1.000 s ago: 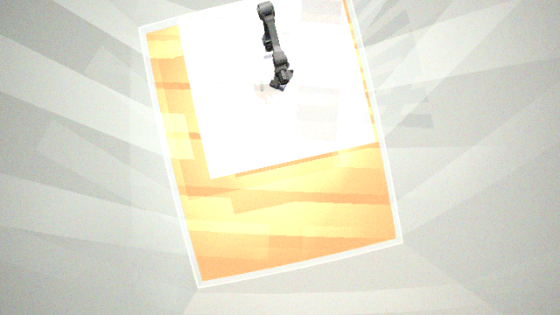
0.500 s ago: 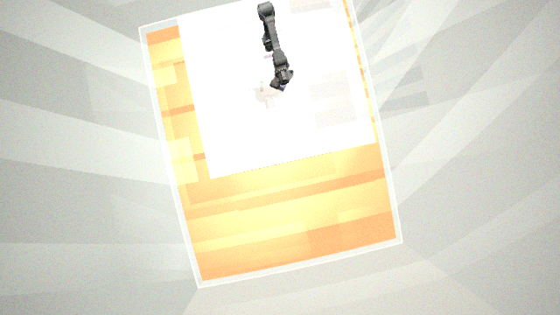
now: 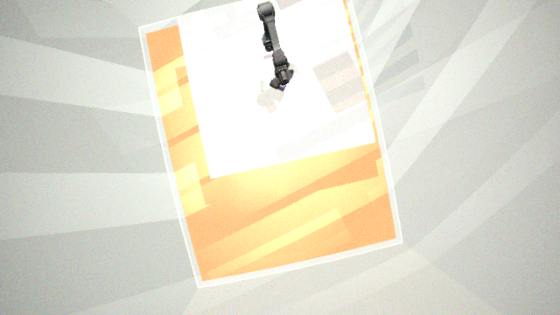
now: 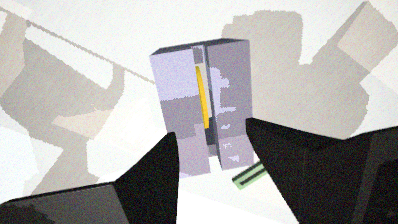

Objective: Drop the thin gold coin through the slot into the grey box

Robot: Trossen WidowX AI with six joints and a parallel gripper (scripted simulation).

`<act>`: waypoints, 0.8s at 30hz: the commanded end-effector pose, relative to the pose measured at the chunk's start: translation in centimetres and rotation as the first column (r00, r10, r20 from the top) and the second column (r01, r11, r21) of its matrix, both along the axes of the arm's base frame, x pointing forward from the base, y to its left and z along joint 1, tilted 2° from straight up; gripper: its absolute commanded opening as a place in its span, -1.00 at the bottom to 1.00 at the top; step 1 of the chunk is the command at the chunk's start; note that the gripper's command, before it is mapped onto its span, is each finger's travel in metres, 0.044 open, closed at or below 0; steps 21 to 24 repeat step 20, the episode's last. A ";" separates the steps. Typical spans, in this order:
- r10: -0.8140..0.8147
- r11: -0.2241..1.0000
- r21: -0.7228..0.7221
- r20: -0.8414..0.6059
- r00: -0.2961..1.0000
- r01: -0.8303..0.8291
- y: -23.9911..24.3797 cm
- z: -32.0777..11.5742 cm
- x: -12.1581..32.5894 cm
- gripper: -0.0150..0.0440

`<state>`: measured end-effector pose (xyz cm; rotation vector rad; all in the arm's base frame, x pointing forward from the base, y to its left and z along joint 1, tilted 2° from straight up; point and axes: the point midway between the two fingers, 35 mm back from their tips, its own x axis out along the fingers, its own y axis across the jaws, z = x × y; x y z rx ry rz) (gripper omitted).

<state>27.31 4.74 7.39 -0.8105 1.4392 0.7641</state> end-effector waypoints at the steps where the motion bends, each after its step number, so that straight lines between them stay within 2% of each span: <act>1: 0.000 1.000 0.002 0.011 1.000 0.000 0.1 1.3 0.2 0.50; 7: 0.000 1.000 0.001 0.008 1.000 0.000 0.1 2.6 0.1 1.00; 11: 0.001 1.000 0.000 -0.002 1.000 -0.001 0.1 6.0 -0.3 1.00; 24: 0.001 1.000 0.000 -0.002 1.000 -0.001 0.1 6.0 -0.3 1.00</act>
